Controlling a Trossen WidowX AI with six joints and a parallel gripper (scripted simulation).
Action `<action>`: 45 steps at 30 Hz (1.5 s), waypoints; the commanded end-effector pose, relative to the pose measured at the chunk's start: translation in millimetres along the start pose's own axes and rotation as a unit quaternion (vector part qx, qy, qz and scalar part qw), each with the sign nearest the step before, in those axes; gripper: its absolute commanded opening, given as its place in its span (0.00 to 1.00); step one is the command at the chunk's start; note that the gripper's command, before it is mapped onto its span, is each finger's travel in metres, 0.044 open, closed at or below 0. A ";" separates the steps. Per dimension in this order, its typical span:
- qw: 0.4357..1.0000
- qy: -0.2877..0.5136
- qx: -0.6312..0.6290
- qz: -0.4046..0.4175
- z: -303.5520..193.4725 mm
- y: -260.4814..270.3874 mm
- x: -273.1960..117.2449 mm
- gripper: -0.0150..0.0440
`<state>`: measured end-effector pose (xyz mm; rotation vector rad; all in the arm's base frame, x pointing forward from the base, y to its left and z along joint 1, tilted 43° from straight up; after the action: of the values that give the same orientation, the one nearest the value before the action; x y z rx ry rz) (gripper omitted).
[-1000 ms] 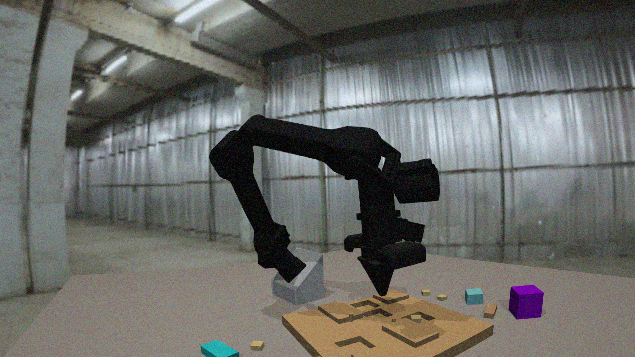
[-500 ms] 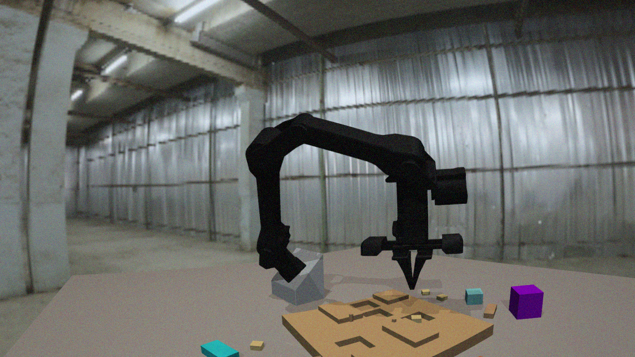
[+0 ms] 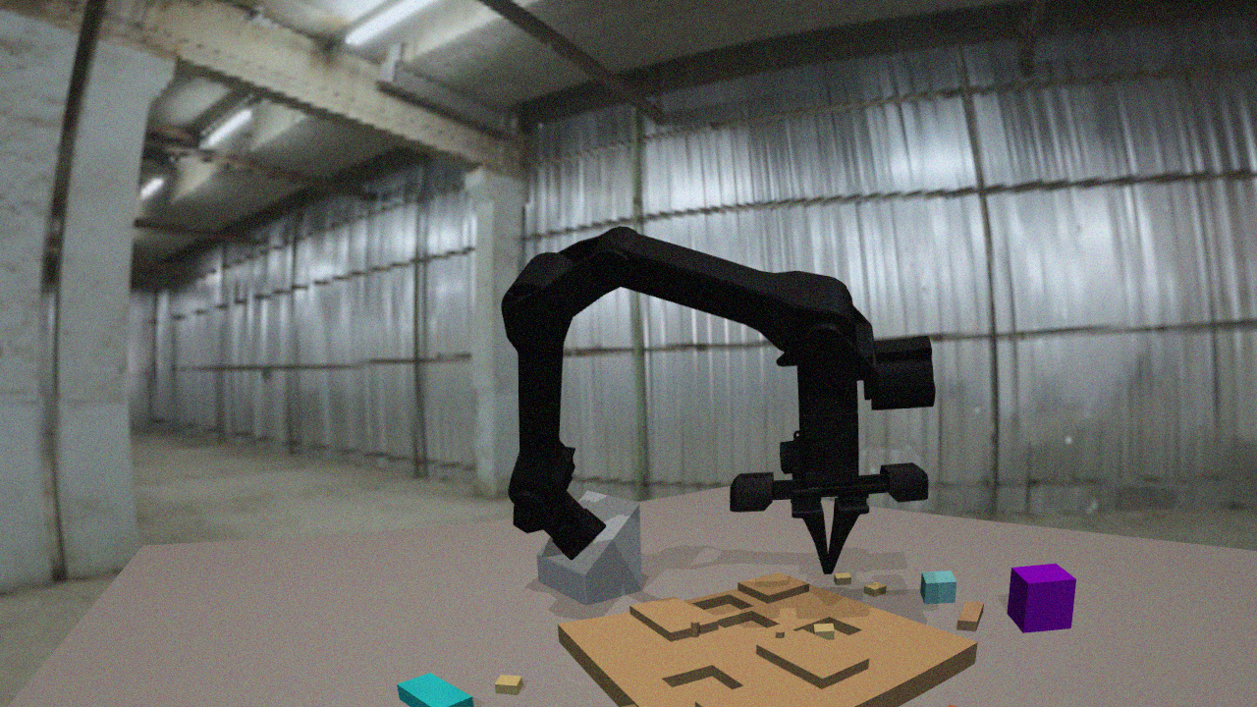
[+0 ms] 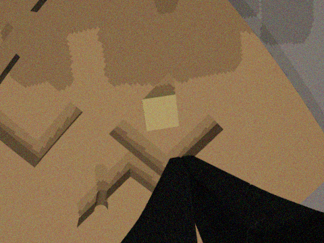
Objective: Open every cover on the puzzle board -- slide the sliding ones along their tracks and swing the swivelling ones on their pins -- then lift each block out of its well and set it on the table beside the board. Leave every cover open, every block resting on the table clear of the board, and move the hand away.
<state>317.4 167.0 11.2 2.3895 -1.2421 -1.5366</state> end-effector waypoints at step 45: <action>1.000 0.000 -0.005 0.007 -4.7 -0.1 62.3 0.25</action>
<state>328.0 128.4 -34.0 2.3702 -1.2430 -1.5409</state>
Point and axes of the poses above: the point midway between the two fingers, 35 mm back from their tips, its own x axis out along the fingers, its own y axis across the jaws, z = x × y, the point moved 2 cm from there along -x, back along the fingers, and after that the axes turned 4 degrees about -x, right-handed, at the moved point
